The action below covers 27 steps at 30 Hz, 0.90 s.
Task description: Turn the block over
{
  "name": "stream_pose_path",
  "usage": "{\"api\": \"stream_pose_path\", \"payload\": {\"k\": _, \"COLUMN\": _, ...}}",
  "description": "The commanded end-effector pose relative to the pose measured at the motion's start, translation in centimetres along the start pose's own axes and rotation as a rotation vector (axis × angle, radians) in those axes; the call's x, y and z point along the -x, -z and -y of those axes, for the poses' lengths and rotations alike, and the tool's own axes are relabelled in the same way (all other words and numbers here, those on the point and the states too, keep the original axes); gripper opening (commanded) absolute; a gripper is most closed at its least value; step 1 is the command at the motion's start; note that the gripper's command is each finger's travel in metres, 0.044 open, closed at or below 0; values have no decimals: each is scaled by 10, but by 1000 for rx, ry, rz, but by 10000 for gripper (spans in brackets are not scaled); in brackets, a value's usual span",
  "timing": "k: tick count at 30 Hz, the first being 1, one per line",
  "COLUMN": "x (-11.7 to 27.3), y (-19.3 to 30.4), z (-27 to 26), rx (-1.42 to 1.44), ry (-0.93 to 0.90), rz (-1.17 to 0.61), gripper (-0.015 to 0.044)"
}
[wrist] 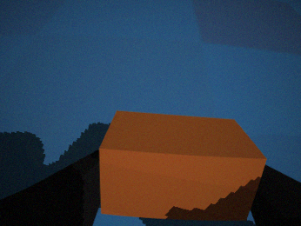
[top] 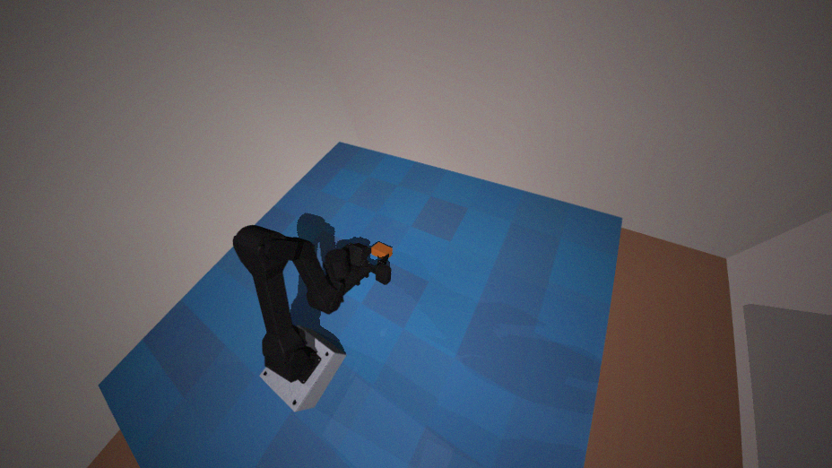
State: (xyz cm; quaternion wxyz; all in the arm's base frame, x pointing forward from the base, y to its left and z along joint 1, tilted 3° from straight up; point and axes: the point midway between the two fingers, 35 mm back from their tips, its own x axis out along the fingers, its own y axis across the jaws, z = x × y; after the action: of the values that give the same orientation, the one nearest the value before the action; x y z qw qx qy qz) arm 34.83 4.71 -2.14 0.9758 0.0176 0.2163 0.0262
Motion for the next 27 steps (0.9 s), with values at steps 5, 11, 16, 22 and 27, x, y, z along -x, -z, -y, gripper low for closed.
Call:
{"api": "stream_pose_path", "payload": {"k": 5, "x": 10, "y": 5, "z": 1, "rx": -7, "ry": 3, "rz": 34, "gripper": 0}}
{"api": "stream_pose_path", "payload": {"k": 11, "x": 10, "y": 5, "z": 1, "rx": -7, "ry": 3, "rz": 34, "gripper": 0}}
{"api": "stream_pose_path", "payload": {"k": 16, "x": 10, "y": 5, "z": 1, "rx": -7, "ry": 3, "rz": 34, "gripper": 0}}
{"api": "stream_pose_path", "payload": {"k": 22, "x": 10, "y": 5, "z": 1, "rx": -7, "ry": 3, "rz": 34, "gripper": 79}}
{"api": "stream_pose_path", "payload": {"k": 27, "x": 10, "y": 5, "z": 1, "rx": -7, "ry": 3, "rz": 34, "gripper": 210}}
